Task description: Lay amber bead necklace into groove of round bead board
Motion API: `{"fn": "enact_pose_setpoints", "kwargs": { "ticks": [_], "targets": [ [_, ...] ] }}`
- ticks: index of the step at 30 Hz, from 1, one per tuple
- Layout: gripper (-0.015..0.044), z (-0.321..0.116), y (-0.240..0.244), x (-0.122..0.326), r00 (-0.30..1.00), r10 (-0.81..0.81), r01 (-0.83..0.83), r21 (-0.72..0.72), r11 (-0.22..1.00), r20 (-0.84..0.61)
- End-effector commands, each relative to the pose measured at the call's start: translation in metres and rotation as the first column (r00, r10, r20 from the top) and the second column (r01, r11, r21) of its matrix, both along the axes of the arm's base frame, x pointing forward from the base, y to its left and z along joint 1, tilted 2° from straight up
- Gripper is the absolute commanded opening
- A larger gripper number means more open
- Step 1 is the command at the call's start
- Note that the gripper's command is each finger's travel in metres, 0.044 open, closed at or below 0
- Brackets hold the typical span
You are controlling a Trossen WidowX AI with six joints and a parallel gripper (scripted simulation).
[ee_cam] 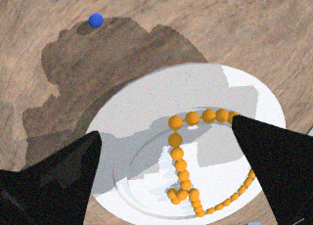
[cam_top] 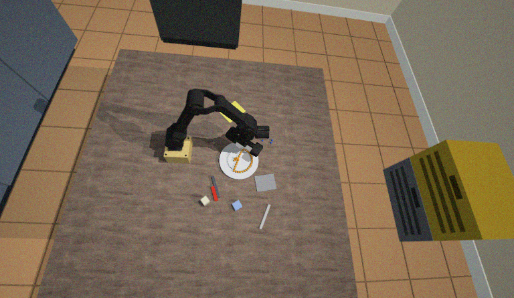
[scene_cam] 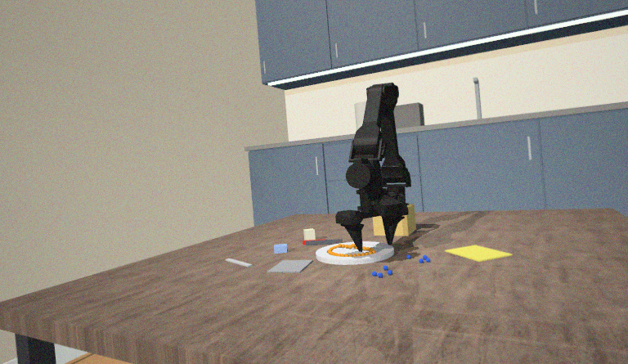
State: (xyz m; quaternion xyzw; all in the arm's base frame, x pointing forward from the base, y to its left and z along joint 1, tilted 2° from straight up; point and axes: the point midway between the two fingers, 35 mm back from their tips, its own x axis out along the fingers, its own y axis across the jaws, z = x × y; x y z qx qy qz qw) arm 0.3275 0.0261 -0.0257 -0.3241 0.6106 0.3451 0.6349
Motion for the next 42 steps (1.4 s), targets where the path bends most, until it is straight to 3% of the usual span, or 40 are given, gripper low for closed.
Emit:
{"fn": "enact_pose_setpoints", "kwargs": {
  "ticks": [1, 7, 14, 19, 42],
  "targets": [
    [0.0440, 0.000, 0.000, 0.000, 1.000, -0.003, 0.003, 0.000, 1.000, -0.001],
    [0.0440, 0.000, 0.000, 0.000, 1.000, -0.003, 0.003, 0.000, 1.000, -0.001],
    [0.0256, 0.031, -0.013, -0.002, 1.000, -0.013, 0.013, -0.001, 1.000, -0.001],
    [0.0125, 0.023, -0.013, -0.002, 1.000, -0.014, 0.014, -0.001, 1.000, -0.002],
    [0.0120, -0.001, -0.012, -0.001, 1.000, -0.014, 0.014, -0.001, 1.000, 0.002]
  ]
}}
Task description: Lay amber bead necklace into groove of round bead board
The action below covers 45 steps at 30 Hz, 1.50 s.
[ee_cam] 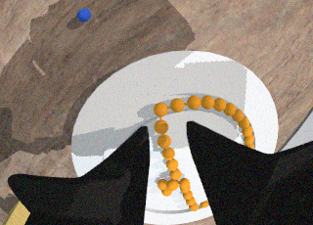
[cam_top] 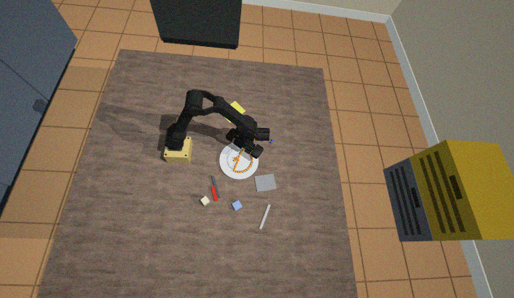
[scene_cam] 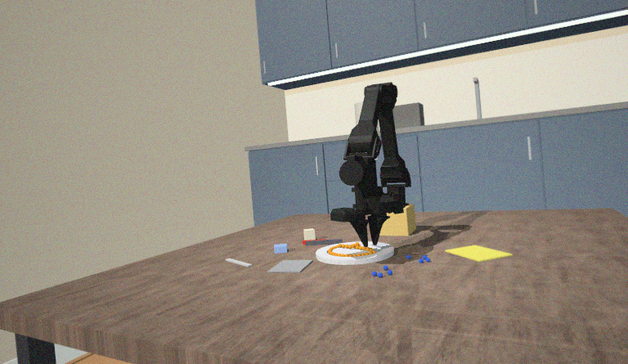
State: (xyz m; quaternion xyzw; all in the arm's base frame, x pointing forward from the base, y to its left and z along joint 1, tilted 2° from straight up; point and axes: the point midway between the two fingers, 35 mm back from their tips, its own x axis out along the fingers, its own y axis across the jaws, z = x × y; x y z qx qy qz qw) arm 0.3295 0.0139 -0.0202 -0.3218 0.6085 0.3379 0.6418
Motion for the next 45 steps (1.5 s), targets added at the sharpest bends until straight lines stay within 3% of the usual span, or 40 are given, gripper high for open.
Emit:
{"fn": "enact_pose_setpoints", "kwargs": {
  "ticks": [1, 10, 15, 45],
  "targets": [
    [0.0120, -0.0085, 0.0001, -0.0031, 1.000, 0.001, -0.001, -0.001, 1.000, -0.013],
    [0.0120, -0.0139, 0.0003, -0.0039, 1.000, 0.002, -0.002, -0.001, 1.000, -0.016],
    [0.0000, -0.0116, 0.0003, -0.0027, 1.000, 0.001, -0.001, 0.000, 1.000, -0.010],
    [0.0000, -0.0116, 0.0003, -0.0027, 1.000, 0.001, -0.001, 0.000, 1.000, -0.010]
  ]
}}
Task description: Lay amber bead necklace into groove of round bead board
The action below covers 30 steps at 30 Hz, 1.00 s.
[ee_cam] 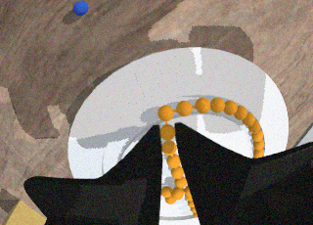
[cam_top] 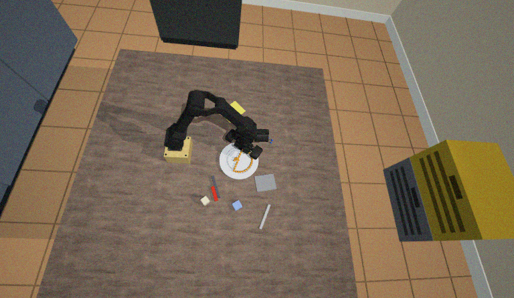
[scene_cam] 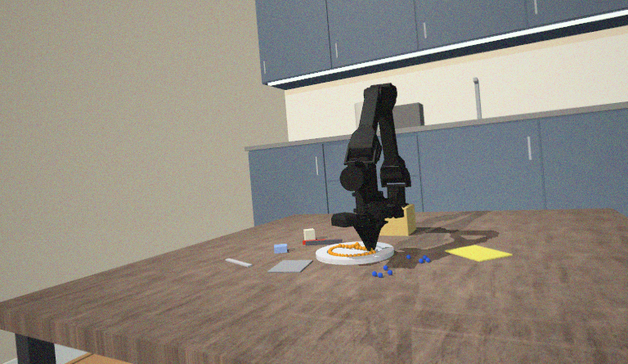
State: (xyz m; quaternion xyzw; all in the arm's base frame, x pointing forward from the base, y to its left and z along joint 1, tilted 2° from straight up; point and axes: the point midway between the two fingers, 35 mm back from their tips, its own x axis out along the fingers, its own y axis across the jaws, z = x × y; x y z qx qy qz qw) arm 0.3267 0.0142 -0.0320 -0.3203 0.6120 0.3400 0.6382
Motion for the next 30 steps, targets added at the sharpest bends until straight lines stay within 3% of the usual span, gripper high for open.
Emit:
{"fn": "enact_pose_setpoints", "kwargs": {
  "ticks": [1, 30],
  "targets": [
    [0.0000, 0.000, 0.000, 0.000, 1.000, 0.000, 0.000, 0.000, 1.000, 0.001],
    [0.0000, -0.002, 0.013, -0.005, 1.000, 0.001, -0.001, 0.000, 1.000, -0.005]
  ]
}}
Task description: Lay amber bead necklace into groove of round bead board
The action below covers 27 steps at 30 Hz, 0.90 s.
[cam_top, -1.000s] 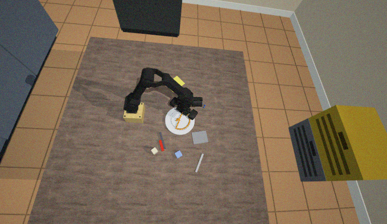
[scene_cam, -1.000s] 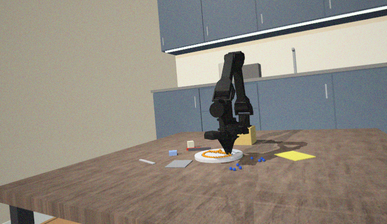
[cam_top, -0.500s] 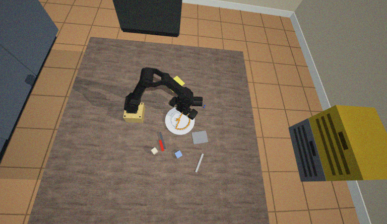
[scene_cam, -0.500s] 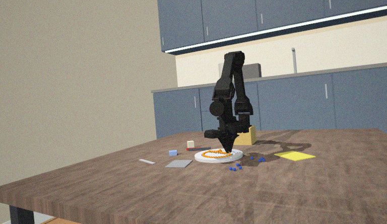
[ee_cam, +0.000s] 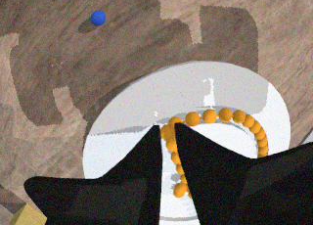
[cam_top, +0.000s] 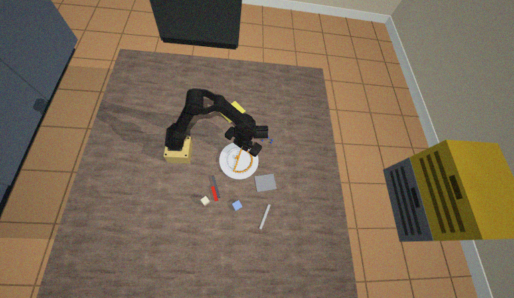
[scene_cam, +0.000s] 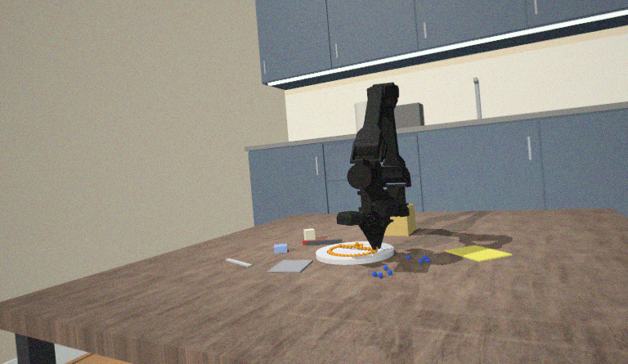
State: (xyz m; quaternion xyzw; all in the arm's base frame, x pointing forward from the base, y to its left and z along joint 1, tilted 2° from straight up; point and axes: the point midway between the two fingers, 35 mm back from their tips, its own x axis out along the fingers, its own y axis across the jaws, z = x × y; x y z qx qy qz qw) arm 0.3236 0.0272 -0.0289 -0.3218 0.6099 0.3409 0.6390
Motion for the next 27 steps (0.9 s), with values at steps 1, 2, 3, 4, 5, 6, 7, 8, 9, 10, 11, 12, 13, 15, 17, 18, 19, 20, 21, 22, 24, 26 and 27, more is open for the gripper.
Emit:
{"fn": "enact_pose_setpoints", "kwargs": {
  "ticks": [1, 2, 3, 4, 5, 6, 7, 8, 9, 10, 11, 12, 13, 15, 17, 18, 19, 20, 21, 22, 24, 26, 27],
  "targets": [
    [0.0000, -0.0048, 0.0001, -0.0021, 1.000, -0.003, 0.003, -0.001, 1.000, -0.009],
    [0.0000, -0.0048, 0.0001, -0.0021, 1.000, -0.003, 0.003, -0.001, 1.000, -0.009],
    [0.0000, -0.0048, 0.0001, -0.0021, 1.000, -0.003, 0.003, -0.001, 1.000, -0.009],
    [0.0026, -0.0016, 0.0001, -0.0002, 1.000, 0.000, 0.000, 0.000, 1.000, 0.000],
    [0.0053, -0.0016, 0.0001, -0.0002, 1.000, 0.000, 0.000, 0.000, 1.000, 0.000],
    [0.0079, -0.0016, 0.0001, -0.0002, 1.000, 0.000, 0.000, 0.000, 1.000, 0.000],
    [0.0105, -0.0016, 0.0001, -0.0002, 1.000, 0.000, 0.000, 0.000, 1.000, 0.000],
    [0.0131, -0.0016, 0.0001, -0.0002, 1.000, 0.000, 0.000, 0.000, 1.000, 0.000],
    [0.0157, -0.0016, 0.0001, -0.0002, 1.000, 0.000, 0.000, 0.000, 1.000, 0.000],
    [0.0184, -0.0016, 0.0001, -0.0002, 1.000, 0.000, 0.000, 0.000, 1.000, 0.000],
    [0.0210, -0.0016, 0.0001, -0.0002, 1.000, 0.000, 0.000, 0.000, 1.000, 0.000],
    [0.0236, -0.0016, 0.0001, -0.0002, 1.000, 0.000, 0.000, 0.000, 1.000, 0.000],
    [0.0263, -0.0016, 0.0001, -0.0002, 1.000, 0.000, 0.000, 0.000, 1.000, 0.000],
    [0.0315, -0.0016, 0.0001, -0.0002, 1.000, 0.000, 0.000, 0.000, 1.000, 0.000],
    [0.0368, 0.0000, 0.0000, -0.0009, 1.000, -0.001, 0.001, 0.000, 1.000, -0.003],
    [0.0394, 0.0017, -0.0001, -0.0016, 1.000, -0.002, 0.002, 0.000, 1.000, -0.006],
    [0.0420, 0.0029, -0.0002, -0.0020, 1.000, -0.003, 0.003, -0.001, 1.000, -0.008],
    [0.0440, 0.0001, 0.0000, -0.0015, 1.000, 0.000, 0.000, 0.000, 1.000, -0.006],
    [0.0440, 0.0015, 0.0000, -0.0015, 1.000, -0.002, 0.002, 0.000, 1.000, -0.008],
    [0.0440, 0.0028, -0.0001, -0.0015, 1.000, -0.003, 0.003, -0.001, 1.000, -0.009],
    [0.0440, 0.0033, -0.0001, -0.0016, 1.000, -0.003, 0.003, -0.001, 1.000, -0.009],
    [0.0440, 0.0033, -0.0001, -0.0016, 1.000, -0.003, 0.003, -0.001, 1.000, -0.009],
    [0.0440, 0.0033, -0.0001, -0.0016, 1.000, -0.003, 0.003, -0.001, 1.000, -0.009]
  ]
}}
